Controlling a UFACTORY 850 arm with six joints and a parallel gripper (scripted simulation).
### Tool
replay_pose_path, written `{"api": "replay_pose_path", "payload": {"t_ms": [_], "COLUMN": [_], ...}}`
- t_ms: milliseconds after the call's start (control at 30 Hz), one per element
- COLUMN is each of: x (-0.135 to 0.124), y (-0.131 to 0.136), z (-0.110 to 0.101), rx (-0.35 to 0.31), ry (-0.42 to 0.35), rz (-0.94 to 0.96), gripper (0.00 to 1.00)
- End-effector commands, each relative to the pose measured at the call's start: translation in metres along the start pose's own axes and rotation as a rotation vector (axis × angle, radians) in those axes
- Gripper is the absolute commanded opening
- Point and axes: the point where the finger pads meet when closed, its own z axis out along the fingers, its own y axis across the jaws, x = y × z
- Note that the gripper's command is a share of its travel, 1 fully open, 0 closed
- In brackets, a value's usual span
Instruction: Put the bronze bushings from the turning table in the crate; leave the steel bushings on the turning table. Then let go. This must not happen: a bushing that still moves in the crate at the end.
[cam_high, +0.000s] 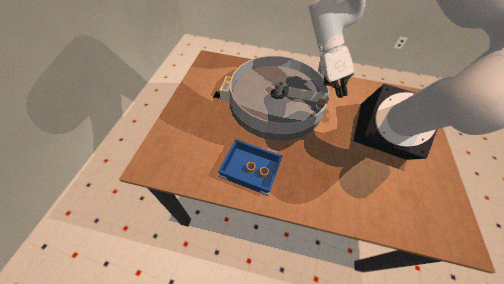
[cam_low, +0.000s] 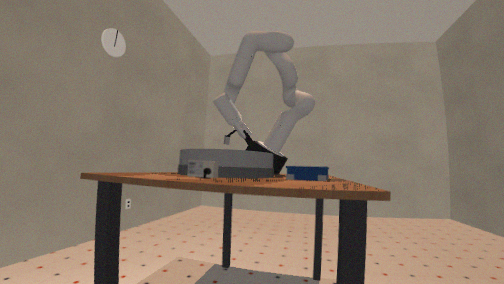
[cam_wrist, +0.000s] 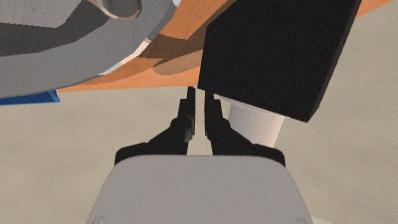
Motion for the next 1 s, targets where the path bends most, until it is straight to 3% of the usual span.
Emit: {"api": "replay_pose_path", "payload": {"t_ms": [0,233,500,967], "x": [0.005,0.015,0.021,0.025], "y": [-0.019,-0.040,-0.050,-0.055], "z": [-0.004,-0.015,-0.022,-0.027], "rx": [0.135,0.284,0.360,0.400], "ry": [-0.019,-0.031,-0.034,-0.035], "rz": [0.052,0.104,0.127,0.139], "gripper": [0.10,0.10,0.10,0.10]}}
